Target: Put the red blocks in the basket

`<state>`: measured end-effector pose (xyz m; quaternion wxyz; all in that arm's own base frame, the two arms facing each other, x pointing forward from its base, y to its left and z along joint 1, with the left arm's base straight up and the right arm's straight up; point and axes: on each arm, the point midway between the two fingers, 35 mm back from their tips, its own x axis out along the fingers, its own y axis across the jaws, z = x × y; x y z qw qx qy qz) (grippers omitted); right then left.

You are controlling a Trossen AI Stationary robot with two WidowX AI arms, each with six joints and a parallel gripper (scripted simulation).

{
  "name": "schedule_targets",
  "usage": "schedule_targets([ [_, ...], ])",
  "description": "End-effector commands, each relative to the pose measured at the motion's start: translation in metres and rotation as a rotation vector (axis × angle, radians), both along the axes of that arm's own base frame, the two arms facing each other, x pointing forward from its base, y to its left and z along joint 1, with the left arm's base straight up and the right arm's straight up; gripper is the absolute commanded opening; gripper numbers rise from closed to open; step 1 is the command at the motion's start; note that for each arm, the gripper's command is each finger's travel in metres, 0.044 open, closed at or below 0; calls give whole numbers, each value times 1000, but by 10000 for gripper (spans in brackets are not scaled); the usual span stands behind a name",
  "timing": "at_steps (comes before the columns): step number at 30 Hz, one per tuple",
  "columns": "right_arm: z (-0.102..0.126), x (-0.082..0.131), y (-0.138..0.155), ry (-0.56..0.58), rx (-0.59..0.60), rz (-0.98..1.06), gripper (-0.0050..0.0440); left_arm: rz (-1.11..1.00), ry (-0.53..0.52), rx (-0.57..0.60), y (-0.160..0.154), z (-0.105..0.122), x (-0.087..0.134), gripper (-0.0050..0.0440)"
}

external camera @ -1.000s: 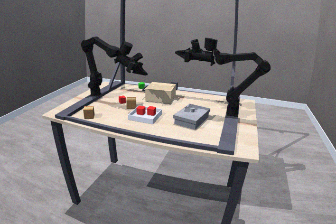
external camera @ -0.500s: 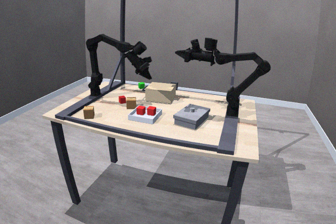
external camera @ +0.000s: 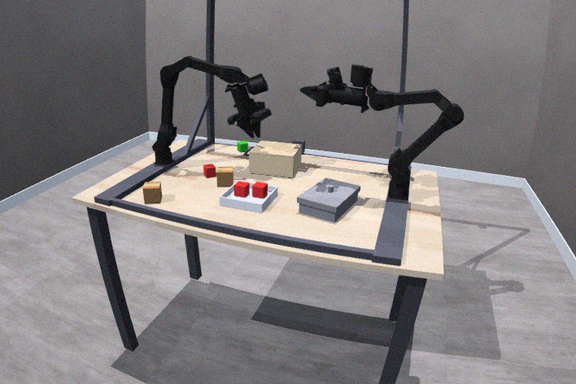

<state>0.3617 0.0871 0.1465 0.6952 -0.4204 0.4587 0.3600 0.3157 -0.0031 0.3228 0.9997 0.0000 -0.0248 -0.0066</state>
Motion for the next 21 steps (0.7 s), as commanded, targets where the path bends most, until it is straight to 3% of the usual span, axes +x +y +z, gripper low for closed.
schedule_targets([
  [1,9,-4,19,67,-65,141,143,3,-47,4,1,19,-5,135],
  [12,4,-37,52,286,-204,489,143,3,-47,4,1,19,-5,135],
  [21,4,-32,47,265,-184,433,143,3,-47,4,1,19,-5,135],
])
